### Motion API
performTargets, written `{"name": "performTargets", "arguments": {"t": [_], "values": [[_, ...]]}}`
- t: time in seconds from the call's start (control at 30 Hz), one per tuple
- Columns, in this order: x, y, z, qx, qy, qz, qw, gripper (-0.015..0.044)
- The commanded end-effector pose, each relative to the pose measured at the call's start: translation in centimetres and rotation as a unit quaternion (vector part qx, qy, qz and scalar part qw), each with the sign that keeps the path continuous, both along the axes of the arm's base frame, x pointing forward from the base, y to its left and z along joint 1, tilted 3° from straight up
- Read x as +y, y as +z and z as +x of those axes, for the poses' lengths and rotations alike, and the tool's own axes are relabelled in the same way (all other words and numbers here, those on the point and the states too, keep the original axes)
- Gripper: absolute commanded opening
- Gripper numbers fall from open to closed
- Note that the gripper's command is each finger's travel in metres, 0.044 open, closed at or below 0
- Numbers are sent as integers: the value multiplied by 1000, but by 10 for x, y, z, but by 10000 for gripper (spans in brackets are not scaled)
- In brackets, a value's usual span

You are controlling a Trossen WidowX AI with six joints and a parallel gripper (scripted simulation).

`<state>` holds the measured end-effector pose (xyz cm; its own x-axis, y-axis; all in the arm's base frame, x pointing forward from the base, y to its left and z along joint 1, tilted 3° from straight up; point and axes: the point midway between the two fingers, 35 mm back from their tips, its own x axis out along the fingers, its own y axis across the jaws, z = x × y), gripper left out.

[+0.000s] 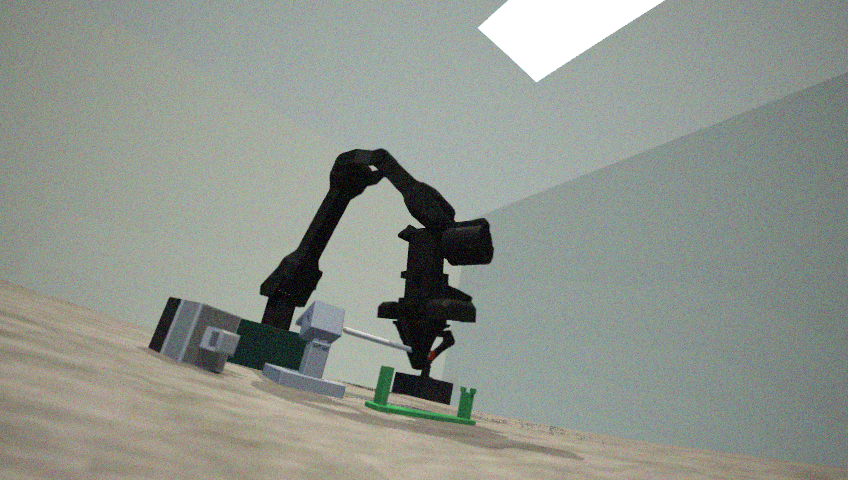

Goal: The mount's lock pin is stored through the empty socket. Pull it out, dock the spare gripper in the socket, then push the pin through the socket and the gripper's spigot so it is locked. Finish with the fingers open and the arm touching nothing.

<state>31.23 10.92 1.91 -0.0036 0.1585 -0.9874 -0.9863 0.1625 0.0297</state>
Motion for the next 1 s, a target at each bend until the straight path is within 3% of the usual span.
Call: {"name": "performTargets", "arguments": {"t": [0.0,0.97], "values": [[4,2,3,-1,-1,1,1000,0],[18,10,4,9,-1,0,1000,0]]}}
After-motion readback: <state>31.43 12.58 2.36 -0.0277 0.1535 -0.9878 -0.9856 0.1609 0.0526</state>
